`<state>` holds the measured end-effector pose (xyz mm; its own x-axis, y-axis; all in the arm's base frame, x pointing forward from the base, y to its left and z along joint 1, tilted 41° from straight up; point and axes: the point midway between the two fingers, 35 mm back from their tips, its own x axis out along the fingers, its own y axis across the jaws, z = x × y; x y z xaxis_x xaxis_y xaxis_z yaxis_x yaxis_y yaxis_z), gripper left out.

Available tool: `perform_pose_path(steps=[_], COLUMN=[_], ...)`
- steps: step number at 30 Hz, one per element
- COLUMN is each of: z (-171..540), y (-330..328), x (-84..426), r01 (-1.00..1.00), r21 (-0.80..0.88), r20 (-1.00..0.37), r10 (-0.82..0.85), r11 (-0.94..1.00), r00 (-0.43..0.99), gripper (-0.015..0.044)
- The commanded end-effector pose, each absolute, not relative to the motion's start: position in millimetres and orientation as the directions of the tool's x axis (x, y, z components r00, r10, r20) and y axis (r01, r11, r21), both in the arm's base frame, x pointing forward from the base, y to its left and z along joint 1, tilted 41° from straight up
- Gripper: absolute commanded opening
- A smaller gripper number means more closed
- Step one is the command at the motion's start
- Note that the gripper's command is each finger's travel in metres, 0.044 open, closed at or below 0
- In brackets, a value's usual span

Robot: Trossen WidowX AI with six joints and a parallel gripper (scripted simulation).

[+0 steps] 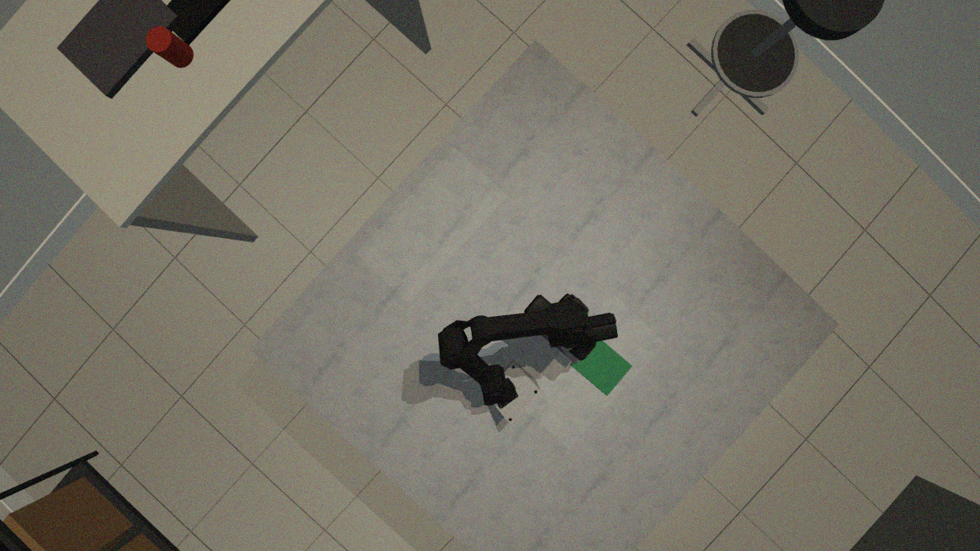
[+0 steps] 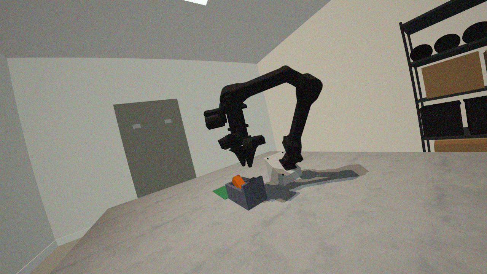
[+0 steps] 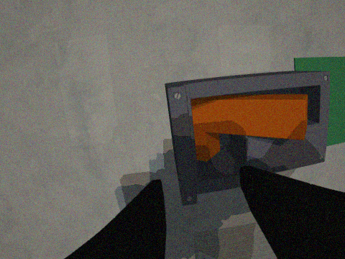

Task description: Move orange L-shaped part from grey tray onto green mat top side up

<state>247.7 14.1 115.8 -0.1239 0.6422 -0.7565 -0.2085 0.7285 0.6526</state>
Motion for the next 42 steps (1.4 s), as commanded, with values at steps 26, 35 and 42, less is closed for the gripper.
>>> perform_pose_path(steps=[26,35,42], z=[70.4,59.6,46.5], y=[-40.6,-31.6,-20.3], x=[274.1,272.8,270.2], r01=[0.969,0.969,0.969], r21=[0.044,0.044,0.045], r20=[-0.761,-0.761,-0.761], r10=[0.636,0.637,0.637], r11=[0.242,0.242,0.242], r00=[-0.125,-0.125,-0.124], gripper=[0.0280,0.0280,0.0280])
